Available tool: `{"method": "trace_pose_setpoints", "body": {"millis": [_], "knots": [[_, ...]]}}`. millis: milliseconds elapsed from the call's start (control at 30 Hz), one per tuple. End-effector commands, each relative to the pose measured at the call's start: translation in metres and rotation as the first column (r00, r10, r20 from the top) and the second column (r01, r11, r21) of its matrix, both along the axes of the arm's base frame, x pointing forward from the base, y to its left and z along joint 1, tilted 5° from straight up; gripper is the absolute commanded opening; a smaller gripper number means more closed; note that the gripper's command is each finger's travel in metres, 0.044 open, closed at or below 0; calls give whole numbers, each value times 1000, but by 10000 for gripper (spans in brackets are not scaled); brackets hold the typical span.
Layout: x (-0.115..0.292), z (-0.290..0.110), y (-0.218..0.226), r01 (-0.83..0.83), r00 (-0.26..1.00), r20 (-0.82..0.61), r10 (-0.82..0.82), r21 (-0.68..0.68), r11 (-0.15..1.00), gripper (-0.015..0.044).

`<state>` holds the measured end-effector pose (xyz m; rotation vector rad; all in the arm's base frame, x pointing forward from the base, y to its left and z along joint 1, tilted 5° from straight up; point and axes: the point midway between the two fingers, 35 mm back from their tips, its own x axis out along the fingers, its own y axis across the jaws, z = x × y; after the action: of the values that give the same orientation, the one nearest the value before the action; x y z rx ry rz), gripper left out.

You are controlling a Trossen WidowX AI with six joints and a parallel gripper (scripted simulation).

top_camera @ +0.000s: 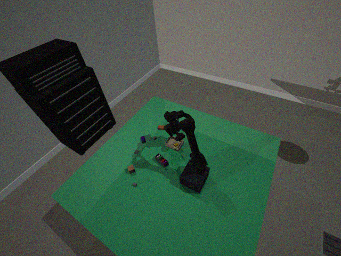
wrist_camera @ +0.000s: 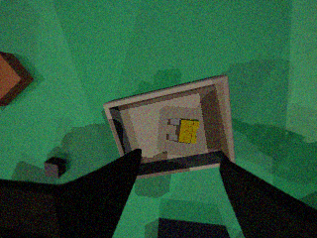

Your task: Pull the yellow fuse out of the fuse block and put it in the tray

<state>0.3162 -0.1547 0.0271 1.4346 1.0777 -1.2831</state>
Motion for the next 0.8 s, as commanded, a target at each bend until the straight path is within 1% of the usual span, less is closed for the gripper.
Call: {"method": "trace_pose_setpoints", "body": {"millis": [0,767], "knots": [[2,20,-2,-6,1000,22,6,-9,1000,330],[2,18,-2,0,1000,18,0,-10,1000,330]]}}
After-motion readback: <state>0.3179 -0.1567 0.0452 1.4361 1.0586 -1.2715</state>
